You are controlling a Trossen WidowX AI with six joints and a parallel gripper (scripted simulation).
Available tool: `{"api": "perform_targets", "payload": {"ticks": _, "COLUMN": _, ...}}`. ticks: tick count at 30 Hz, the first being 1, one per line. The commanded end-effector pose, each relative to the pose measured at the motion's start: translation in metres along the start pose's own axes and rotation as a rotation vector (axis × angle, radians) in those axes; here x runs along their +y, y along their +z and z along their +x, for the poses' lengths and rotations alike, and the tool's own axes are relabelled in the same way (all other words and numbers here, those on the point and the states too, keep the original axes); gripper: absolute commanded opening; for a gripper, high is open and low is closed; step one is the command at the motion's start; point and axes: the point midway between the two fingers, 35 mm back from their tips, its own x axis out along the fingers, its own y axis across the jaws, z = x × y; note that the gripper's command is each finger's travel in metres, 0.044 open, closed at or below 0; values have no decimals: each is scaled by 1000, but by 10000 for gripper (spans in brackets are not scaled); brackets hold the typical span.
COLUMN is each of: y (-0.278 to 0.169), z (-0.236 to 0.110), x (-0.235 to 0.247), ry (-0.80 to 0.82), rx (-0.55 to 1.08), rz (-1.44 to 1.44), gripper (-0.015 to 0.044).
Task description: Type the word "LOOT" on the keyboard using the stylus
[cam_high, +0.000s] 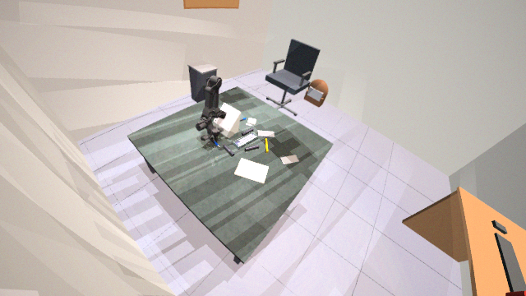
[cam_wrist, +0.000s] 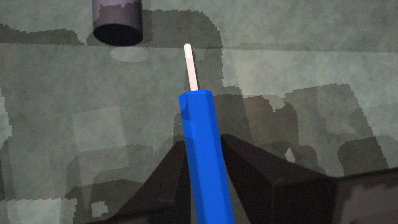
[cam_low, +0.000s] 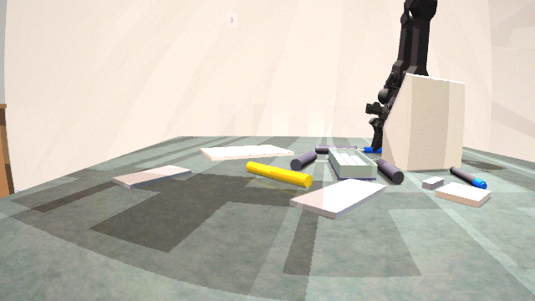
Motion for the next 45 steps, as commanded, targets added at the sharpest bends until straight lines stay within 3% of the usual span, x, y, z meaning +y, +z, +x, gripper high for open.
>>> {"api": "perform_targets", "payload": {"ticks": 1, "y": 1, "z": -1, "x": -1, "ry": -1, "rx": 2, "rz": 0, "gripper": 0}}
{"api": "perform_targets", "payload": {"ticks": 28, "y": 25, "z": -41, "x": -1, "ry": 6, "rx": -4, "rz": 1, "gripper": 0}}
{"api": "perform_targets", "payload": {"ticks": 45, "y": 54, "z": -43, "x": 1, "ry": 245, "rx": -2, "rz": 224, "gripper": 0}}
